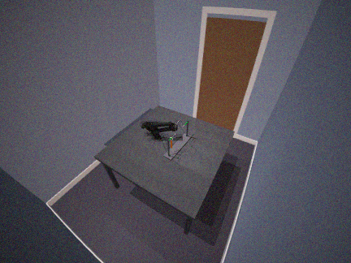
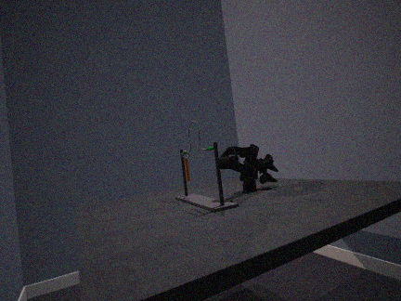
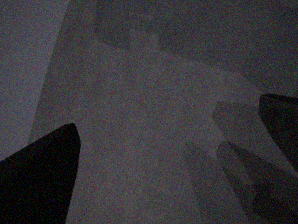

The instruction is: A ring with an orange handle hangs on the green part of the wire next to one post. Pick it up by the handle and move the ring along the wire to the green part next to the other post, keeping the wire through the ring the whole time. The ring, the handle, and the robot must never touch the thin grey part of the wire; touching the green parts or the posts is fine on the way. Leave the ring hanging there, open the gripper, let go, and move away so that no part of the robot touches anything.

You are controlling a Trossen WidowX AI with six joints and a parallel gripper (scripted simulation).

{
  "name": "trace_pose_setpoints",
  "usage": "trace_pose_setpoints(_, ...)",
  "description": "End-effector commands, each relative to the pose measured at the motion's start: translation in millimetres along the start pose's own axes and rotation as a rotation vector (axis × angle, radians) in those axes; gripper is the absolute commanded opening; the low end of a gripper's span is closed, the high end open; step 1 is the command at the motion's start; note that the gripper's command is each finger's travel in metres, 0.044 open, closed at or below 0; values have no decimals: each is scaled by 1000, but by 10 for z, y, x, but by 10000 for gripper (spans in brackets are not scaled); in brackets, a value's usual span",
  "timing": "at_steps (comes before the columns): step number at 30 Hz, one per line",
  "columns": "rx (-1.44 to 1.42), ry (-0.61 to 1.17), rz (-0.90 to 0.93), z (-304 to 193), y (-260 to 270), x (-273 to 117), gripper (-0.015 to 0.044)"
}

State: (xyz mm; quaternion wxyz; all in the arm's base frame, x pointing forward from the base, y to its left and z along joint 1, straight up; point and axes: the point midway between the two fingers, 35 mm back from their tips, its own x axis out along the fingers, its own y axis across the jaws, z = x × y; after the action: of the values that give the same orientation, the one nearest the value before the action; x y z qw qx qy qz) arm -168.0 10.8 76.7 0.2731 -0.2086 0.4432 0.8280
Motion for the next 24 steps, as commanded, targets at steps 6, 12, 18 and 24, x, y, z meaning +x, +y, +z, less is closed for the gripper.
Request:
trace_pose_setpoints(6, -164, 150, 82, -297, 157, -27, 242)
trace_pose_setpoints(12, -502, 434, 291, -916, 382, -232, 160)
trace_pose_setpoints(18, -823, 694, 544, -1494, 427, -587, 160)
trace_pose_setpoints(24, -1121, 924, 859, -1951, 318, -1073, 160)
